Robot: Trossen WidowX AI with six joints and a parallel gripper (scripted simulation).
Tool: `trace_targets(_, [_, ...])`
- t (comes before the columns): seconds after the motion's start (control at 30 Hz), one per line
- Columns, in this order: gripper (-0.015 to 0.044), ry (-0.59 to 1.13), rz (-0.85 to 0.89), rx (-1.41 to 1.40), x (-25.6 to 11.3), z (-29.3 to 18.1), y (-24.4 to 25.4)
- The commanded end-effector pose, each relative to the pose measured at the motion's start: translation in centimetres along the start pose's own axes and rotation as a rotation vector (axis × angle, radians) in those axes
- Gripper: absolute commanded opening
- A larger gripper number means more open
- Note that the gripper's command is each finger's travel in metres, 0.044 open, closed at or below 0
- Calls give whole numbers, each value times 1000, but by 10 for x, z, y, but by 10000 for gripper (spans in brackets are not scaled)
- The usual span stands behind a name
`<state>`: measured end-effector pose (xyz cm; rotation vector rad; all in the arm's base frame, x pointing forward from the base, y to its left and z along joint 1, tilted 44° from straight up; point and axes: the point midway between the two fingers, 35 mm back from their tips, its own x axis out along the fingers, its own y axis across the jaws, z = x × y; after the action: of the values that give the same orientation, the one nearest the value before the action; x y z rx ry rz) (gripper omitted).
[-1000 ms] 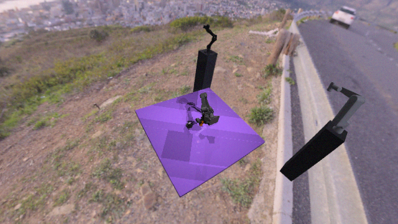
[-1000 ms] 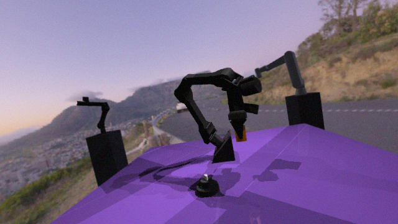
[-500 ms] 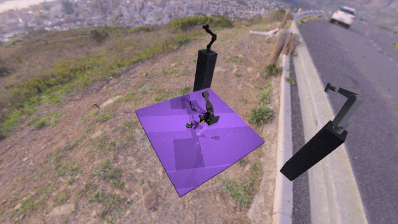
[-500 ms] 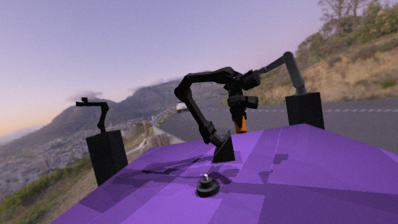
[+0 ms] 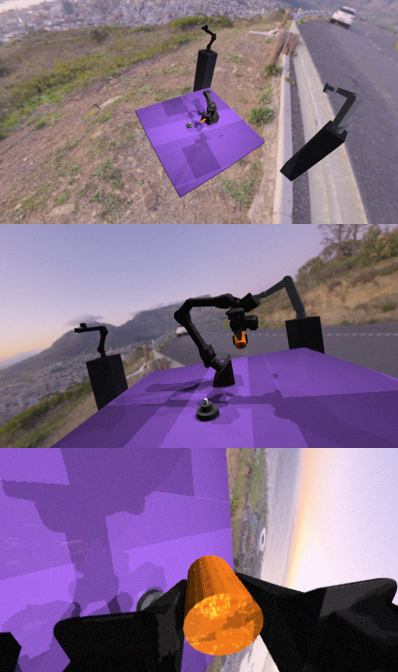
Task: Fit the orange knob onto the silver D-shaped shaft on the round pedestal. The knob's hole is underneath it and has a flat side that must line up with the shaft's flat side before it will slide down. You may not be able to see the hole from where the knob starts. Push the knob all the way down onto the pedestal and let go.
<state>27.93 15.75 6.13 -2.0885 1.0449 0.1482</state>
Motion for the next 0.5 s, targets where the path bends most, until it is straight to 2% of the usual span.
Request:
trace_targets(0.0, [0,-1,-82,8,-8,-1,-7])
trace_targets(0.47, [0,-2,-154,8,-7,-1,-5])
